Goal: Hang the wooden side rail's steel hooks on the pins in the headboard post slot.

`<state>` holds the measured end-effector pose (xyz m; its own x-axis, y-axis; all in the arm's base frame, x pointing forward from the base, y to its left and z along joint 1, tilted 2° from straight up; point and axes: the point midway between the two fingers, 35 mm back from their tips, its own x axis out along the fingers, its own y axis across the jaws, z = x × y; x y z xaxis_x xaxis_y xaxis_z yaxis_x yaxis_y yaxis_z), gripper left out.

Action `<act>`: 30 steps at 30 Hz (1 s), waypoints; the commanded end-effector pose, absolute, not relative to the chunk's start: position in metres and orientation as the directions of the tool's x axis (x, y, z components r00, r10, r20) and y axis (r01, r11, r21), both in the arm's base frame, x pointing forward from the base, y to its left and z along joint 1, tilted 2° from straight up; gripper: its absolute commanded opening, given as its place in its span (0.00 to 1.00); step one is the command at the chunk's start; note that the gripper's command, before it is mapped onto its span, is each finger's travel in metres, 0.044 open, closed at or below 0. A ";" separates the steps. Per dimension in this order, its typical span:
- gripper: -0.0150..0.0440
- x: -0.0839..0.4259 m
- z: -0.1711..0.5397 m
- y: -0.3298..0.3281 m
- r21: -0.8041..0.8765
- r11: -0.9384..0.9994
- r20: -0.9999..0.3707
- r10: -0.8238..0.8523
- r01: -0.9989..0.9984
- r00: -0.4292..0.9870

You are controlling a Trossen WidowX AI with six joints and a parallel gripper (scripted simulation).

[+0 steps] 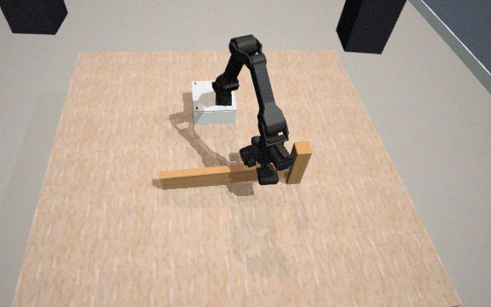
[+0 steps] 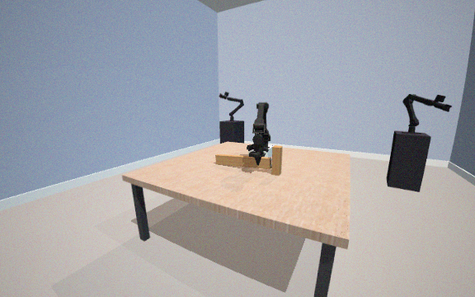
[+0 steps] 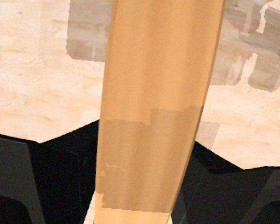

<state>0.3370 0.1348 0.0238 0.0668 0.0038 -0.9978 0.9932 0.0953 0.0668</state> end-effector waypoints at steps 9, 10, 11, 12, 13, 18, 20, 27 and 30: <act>0.25 0.336 0.025 0.137 0.069 0.091 -0.998 0.006 0.993 0.069; 0.25 0.336 0.025 0.137 0.069 0.091 -0.998 0.006 0.993 0.069; 0.25 0.336 0.025 0.137 0.069 0.091 -0.998 0.006 0.993 0.069; 0.25 0.336 0.025 0.137 0.069 0.091 -0.998 0.006 0.993 0.069; 0.25 0.337 0.026 0.137 0.069 0.091 -0.998 0.006 0.993 0.069; 0.25 0.337 0.026 0.137 0.069 0.091 -0.998 0.006 0.993 0.069; 0.25 0.337 0.026 0.137 0.069 0.091 -0.998 0.006 0.993 0.069; 0.25 0.338 0.027 0.138 0.070 0.091 -0.998 0.006 0.993 0.069; 0.25 0.338 0.027 0.139 0.070 0.091 -0.998 0.006 0.993 0.069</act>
<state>0.3356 0.1373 0.0240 0.0633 0.0037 -0.9980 0.9932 0.0977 0.0633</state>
